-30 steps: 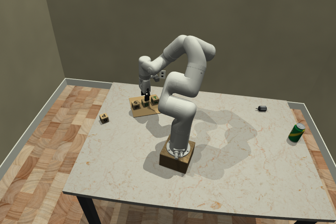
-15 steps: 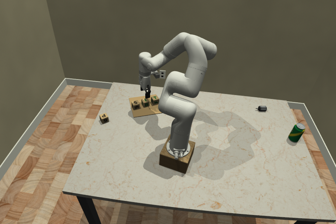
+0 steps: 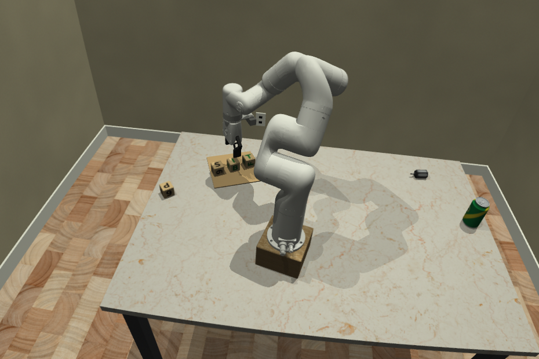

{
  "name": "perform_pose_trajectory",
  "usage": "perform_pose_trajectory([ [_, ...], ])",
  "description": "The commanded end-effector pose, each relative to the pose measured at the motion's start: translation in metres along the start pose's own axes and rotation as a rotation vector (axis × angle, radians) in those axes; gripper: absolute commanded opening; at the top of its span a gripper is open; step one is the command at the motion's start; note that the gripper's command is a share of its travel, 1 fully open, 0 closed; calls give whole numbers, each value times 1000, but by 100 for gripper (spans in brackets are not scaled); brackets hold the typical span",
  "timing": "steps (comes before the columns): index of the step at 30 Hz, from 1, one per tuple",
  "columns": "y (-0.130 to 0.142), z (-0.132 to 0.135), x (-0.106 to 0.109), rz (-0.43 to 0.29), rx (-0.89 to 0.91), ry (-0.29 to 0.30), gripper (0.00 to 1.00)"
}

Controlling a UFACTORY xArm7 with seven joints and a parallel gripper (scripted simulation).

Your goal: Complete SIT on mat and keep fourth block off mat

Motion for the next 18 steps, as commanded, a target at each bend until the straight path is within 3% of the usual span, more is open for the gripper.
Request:
perform_pose_trajectory([
  [1, 0, -1, 1, -1, 0, -4, 100],
  [10, 0, -1, 9, -1, 0, -4, 100],
  [18, 0, -1, 44, -1, 0, -4, 100],
])
Point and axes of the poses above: the point where the finger pads meet when closed, its own x axis back along the fingers, its own z axis across the jaws, y = z × x, the point moved 4 cm from there along x, back along the fingers, and after that the axes turned 13 degrees about -x, right-handed, at the moved point
